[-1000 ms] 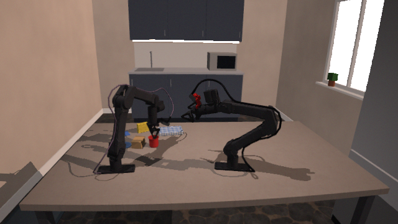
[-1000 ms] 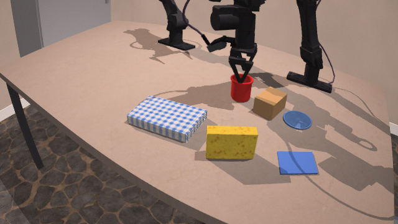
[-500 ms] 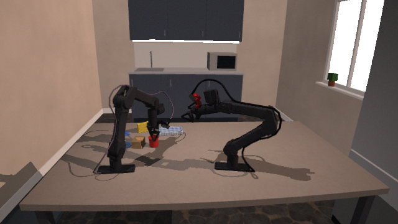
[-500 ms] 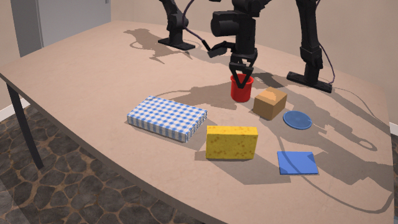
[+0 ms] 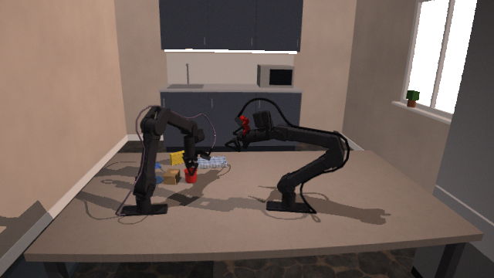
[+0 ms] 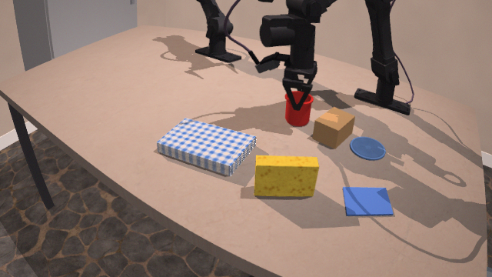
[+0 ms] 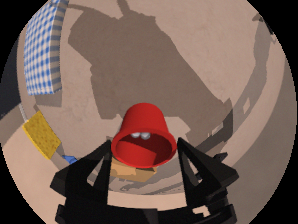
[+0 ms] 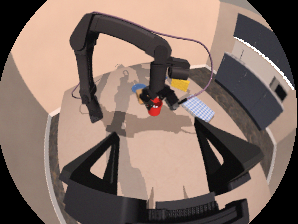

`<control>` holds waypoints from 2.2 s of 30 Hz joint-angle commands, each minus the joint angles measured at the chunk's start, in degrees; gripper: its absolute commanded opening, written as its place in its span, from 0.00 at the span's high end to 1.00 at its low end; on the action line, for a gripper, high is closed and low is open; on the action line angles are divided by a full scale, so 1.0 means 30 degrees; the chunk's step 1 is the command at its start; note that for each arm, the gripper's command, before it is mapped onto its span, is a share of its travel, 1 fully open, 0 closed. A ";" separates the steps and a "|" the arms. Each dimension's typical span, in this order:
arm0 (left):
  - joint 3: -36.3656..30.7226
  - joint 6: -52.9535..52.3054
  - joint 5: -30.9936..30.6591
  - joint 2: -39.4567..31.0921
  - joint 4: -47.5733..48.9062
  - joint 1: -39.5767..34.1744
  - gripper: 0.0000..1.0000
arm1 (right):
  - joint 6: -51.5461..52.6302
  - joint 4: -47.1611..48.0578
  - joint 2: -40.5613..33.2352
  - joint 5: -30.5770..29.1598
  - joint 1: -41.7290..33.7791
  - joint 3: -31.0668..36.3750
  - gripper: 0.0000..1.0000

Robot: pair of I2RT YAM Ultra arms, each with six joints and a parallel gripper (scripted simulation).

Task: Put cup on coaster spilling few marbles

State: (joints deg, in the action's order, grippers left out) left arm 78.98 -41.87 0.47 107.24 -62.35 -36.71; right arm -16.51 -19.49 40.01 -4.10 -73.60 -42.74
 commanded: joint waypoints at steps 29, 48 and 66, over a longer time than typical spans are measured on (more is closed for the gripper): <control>0.1906 -0.0213 -0.0148 -0.1064 -0.2348 0.0174 1.00 | 0.0159 0.0283 -0.0409 0.0153 0.0142 0.0232 0.00; 0.5244 -0.3268 -0.0229 -0.1844 -0.6341 0.1599 1.00 | 0.0288 0.1890 0.1085 0.0349 -0.0164 -0.0845 0.00; 0.1289 -1.2124 -0.0334 -0.4134 -0.4337 1.1499 1.00 | 0.0132 0.6726 1.2189 0.0380 -0.1018 -0.6769 0.00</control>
State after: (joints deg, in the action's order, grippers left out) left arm 83.33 -73.43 0.80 96.95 -77.69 -4.54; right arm -16.23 -2.61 74.08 -3.38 -76.03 -59.75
